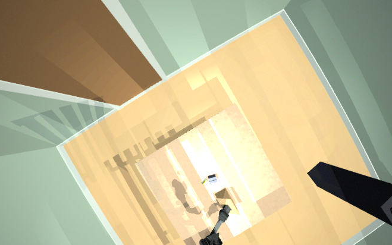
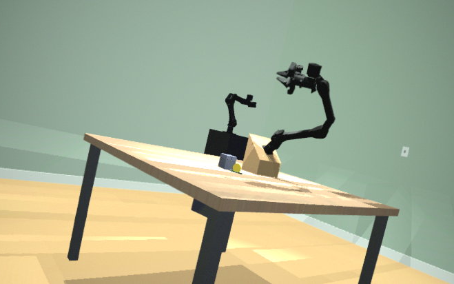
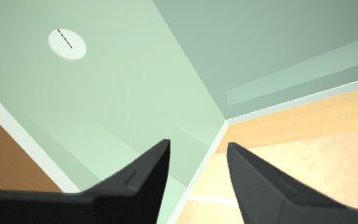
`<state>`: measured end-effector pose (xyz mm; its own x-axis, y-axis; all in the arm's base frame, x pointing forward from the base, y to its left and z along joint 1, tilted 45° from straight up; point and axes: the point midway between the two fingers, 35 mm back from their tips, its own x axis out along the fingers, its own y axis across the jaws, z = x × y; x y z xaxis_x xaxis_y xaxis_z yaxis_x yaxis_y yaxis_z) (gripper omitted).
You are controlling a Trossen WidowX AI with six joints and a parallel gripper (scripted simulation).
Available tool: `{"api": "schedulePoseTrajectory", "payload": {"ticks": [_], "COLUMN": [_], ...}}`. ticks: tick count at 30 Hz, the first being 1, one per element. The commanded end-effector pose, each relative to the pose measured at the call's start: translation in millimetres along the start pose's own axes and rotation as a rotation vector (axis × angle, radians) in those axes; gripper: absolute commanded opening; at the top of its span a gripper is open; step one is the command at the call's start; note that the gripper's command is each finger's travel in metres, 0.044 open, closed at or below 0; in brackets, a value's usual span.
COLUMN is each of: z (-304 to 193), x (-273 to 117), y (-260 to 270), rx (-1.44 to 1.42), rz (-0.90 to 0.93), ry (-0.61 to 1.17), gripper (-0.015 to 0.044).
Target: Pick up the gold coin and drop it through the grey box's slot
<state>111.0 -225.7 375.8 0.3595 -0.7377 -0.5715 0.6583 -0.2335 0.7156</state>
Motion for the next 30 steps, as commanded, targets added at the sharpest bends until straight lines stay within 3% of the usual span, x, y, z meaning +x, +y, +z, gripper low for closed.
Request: {"api": "schedulePoseTrajectory", "payload": {"ticks": [1, 7, 13, 24, 30], "z": [-46.9, -138.5, -233.4, -383.8, -393.3], "x": [41.2, 90.7, 114.3, 87.7, 81.9], "y": [2.8, -6.6, -37.2, -142.5, -150.7], "rx": [-0.070, -0.163, -0.227, -0.293, -0.294], "rz": [-0.032, -0.114, -0.242, -0.618, -0.646], "ry": [0.217, 0.574, 0.910, 1.460, 1.487], "gripper": [0.0161, 0.0161, 0.0161, 0.0161, 0.0161]}}
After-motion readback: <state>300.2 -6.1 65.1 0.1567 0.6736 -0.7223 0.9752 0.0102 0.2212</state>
